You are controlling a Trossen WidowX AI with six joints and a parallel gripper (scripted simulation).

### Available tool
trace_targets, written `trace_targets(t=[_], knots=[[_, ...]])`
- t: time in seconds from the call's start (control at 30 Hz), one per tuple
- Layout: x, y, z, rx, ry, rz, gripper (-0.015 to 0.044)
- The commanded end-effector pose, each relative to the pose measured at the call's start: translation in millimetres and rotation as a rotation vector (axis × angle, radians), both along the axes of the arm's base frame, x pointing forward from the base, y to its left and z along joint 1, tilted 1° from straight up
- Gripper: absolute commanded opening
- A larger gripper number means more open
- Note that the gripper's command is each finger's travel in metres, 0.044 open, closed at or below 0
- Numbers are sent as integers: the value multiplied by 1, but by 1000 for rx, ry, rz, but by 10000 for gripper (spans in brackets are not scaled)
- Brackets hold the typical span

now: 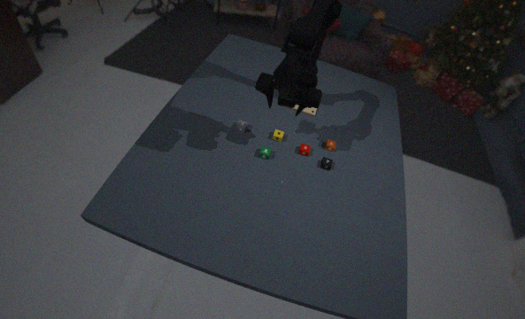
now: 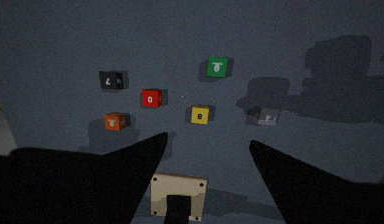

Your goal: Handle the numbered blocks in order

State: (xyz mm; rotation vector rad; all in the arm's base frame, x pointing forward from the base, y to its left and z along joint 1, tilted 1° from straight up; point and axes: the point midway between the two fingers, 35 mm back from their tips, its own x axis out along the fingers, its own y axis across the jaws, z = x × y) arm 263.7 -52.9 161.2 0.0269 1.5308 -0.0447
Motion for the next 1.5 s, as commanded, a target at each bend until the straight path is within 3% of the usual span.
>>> trace_targets(t=[0.0, 0.6, 0.87, 1.47], knots=[[-4, 10, -2, 0, 1, -22, 400], [-3, 12, -2, 0, 1, -22, 400], [19, 97, -1, 8, 0, -22, 400], [19, 99, -1, 9, 0, -22, 400]])
